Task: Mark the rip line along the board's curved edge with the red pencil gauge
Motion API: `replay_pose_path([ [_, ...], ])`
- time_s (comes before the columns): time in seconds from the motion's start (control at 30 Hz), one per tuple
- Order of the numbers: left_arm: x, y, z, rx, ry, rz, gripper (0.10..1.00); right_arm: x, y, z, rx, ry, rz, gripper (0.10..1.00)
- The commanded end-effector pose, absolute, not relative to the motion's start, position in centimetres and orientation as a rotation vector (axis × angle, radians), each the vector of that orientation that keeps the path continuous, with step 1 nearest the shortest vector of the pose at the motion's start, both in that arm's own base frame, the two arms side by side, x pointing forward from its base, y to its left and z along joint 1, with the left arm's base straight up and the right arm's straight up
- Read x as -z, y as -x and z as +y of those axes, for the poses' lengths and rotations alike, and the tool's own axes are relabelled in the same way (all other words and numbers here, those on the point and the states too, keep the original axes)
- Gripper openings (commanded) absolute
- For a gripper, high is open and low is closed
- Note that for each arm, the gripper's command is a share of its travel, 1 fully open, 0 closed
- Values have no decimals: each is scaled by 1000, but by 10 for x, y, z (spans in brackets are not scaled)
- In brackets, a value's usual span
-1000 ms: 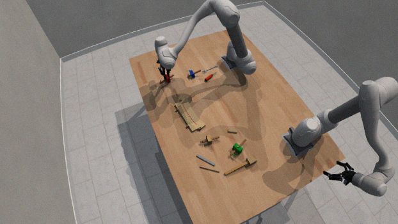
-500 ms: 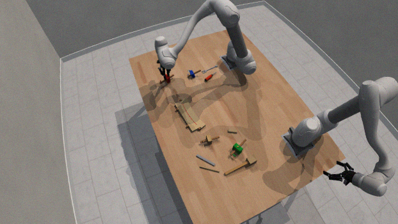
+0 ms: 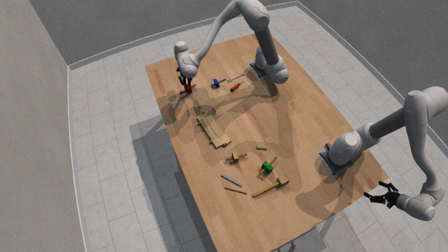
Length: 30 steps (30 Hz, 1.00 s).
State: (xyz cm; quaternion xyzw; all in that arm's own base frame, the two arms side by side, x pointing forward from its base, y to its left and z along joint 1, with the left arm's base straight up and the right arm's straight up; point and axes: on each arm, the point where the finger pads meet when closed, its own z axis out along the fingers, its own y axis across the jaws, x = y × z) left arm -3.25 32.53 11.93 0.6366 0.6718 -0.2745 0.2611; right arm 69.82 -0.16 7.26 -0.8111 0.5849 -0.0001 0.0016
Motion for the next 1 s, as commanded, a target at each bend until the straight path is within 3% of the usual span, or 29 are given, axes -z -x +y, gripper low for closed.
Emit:
replay_pose_path([
  [0.0, -121, 35, 321, 750, -1716, 1815, 1000, -68, -695, -4, -3, 2556, 1831, 99],
  [0.6, -121, 35, 321, 750, -1716, 1815, 1000, -68, -695, -4, -3, 2556, 1831, 99],
  [0.63, -121, 35, 321, 750, -1716, 1815, 1000, -68, -695, -4, -3, 2556, 1831, 372],
  [0.97, -121, 35, 321, 750, -1716, 1815, 1000, -68, -695, -4, -3, 2556, 1831, 372],
])
